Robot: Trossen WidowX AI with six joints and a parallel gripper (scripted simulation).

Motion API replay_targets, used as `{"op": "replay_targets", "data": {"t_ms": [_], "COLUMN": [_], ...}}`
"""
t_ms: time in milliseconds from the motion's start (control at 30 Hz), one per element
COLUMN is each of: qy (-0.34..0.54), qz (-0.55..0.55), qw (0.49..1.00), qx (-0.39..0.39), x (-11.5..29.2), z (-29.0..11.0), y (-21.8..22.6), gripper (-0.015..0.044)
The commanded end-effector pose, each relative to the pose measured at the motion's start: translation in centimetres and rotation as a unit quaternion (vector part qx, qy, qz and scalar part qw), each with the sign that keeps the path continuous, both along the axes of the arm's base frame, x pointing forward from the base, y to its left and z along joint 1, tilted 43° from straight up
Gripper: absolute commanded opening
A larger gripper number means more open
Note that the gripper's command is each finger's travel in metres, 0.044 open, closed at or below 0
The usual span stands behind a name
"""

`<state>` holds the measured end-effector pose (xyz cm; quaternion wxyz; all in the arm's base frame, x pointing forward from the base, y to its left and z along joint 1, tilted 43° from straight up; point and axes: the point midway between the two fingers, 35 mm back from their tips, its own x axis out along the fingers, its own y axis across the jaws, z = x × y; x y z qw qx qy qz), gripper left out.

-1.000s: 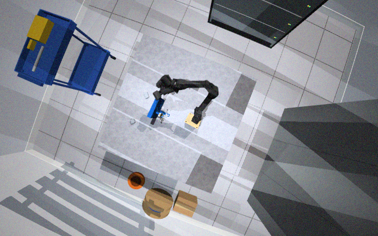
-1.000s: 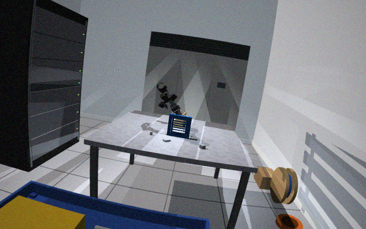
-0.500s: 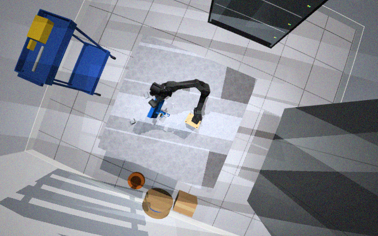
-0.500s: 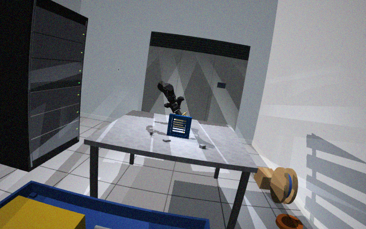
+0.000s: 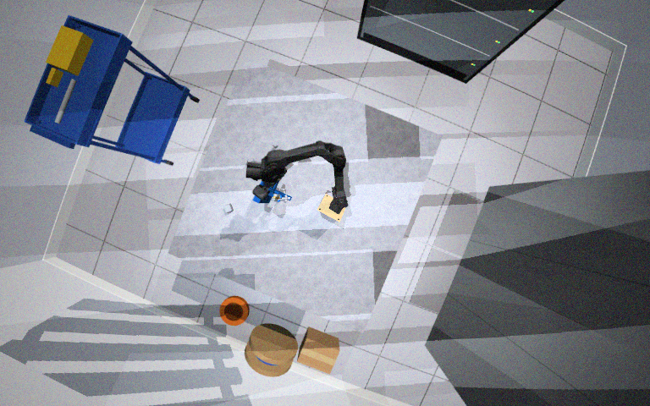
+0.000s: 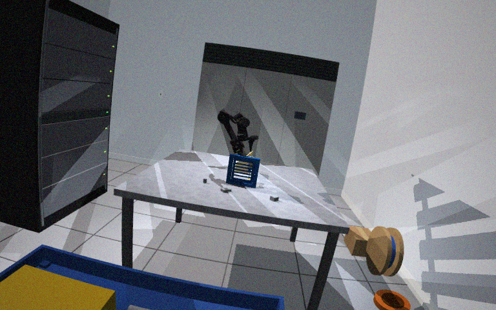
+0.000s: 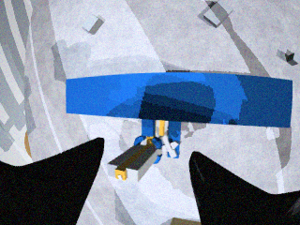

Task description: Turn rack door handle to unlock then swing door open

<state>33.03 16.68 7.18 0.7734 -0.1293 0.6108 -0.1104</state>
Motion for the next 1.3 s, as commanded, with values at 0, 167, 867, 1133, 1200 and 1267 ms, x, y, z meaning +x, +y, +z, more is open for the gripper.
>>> {"op": "replay_targets", "data": {"t_ms": [0,167,867,1133,1200,1267], "qy": [0.023,0.045,0.097,0.097,0.097,0.097], "qz": [-0.005,-0.006,0.015,0.015,0.015,0.015], "qw": [0.999,0.995,0.976,0.976,0.976,0.976], "qx": [-0.041,-0.087,-0.197,-0.197,-0.197,-0.197], "x": [-0.8,-1.8,-3.9,-3.7,-3.6,-3.6], "z": [-1.1,-2.1,-4.2,-5.2,-5.4,-5.7], "y": [0.6,1.3,2.6,1.7,1.5,1.3], "gripper": [0.0281,0.0281,0.0281,0.0281,0.0281,0.0281]}}
